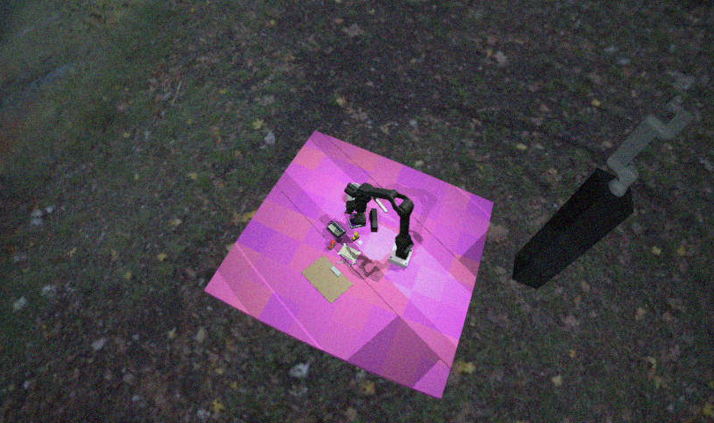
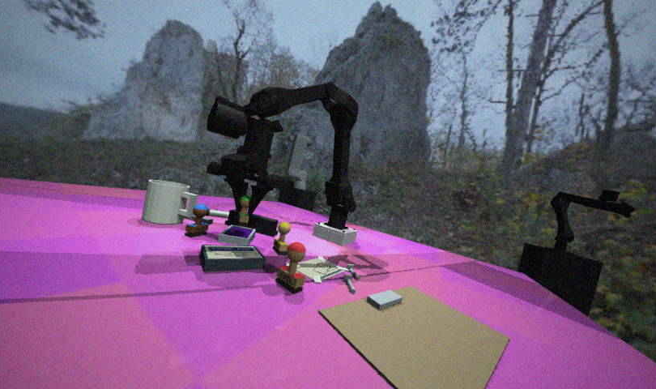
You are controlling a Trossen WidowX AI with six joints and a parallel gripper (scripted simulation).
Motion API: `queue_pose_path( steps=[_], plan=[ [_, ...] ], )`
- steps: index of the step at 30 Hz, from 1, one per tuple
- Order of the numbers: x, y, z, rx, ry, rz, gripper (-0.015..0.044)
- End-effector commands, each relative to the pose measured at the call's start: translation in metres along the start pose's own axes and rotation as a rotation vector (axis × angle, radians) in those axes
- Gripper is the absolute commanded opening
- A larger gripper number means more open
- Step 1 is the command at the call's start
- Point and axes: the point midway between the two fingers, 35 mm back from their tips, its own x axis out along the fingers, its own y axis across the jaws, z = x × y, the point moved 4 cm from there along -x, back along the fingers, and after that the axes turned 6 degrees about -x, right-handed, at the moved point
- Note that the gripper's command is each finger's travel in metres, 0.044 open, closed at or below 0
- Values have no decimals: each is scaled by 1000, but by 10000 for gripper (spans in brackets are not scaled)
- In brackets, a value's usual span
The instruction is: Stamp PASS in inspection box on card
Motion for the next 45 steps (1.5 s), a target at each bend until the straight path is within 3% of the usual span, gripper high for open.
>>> queue_pose_path(
  steps=[1,22,45],
  plan=[
    [-10,-1,1,0,-12,-10,0],
    [-35,3,2,12,-13,-10,0],
    [-36,106,52,426,-17,3,0]
  ],
)
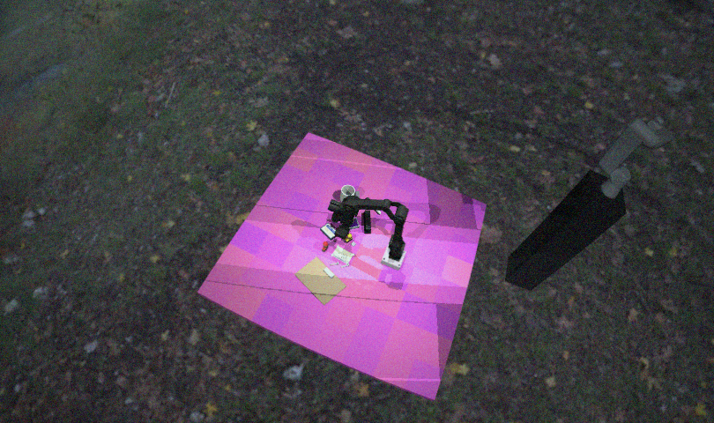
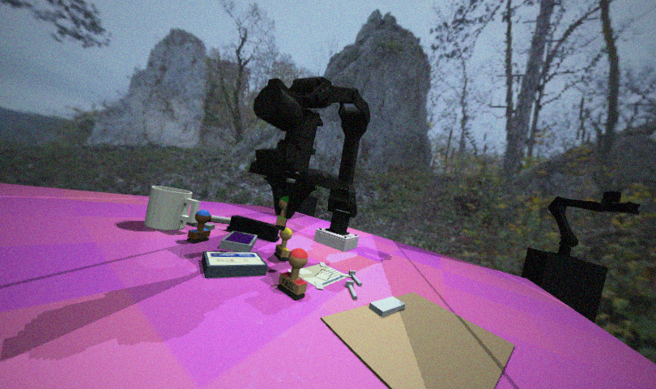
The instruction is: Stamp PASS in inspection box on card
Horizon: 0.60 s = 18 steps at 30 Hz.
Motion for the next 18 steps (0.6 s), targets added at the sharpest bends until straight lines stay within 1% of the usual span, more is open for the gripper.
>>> queue_pose_path(
  steps=[1,18],
  plan=[
    [-2,18,-2,66,-11,3,0],
    [-2,96,-25,375,-7,11,0]
  ],
)
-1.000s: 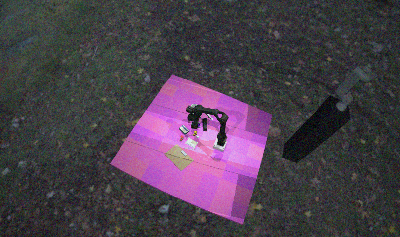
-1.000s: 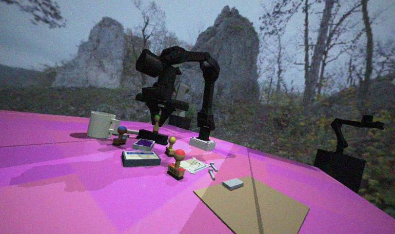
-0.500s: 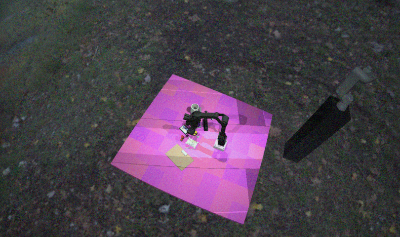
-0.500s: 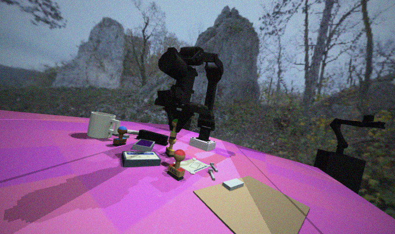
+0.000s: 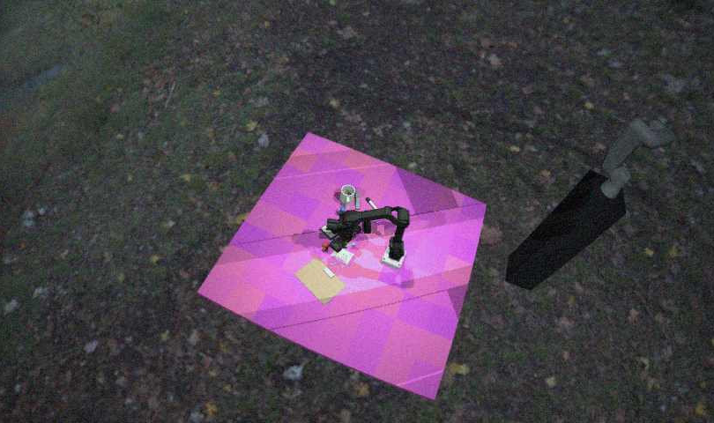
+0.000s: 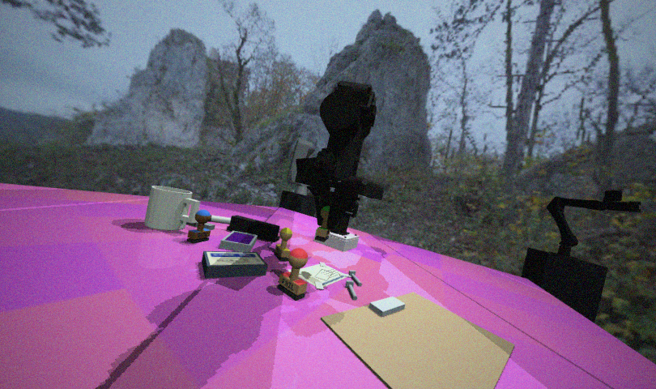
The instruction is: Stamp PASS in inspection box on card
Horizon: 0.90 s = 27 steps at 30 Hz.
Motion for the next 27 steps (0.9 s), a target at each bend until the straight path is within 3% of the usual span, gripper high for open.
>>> queue_pose_path(
  steps=[1,27],
  plan=[
    [-2,12,-11,63,-6,9,0],
    [12,15,-12,75,-6,9,0]
  ],
)
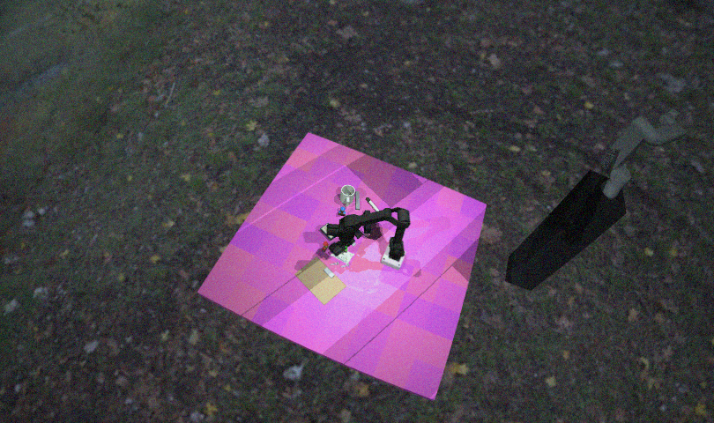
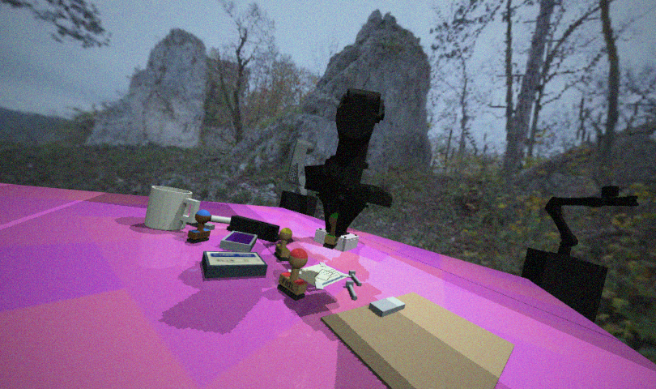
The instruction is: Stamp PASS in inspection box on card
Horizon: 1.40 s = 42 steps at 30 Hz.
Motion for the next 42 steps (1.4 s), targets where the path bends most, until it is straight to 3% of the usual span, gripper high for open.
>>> queue_pose_path(
  steps=[1,42],
  plan=[
    [3,0,0,6,3,1,0],
    [31,1,0,6,3,1,0]
  ],
)
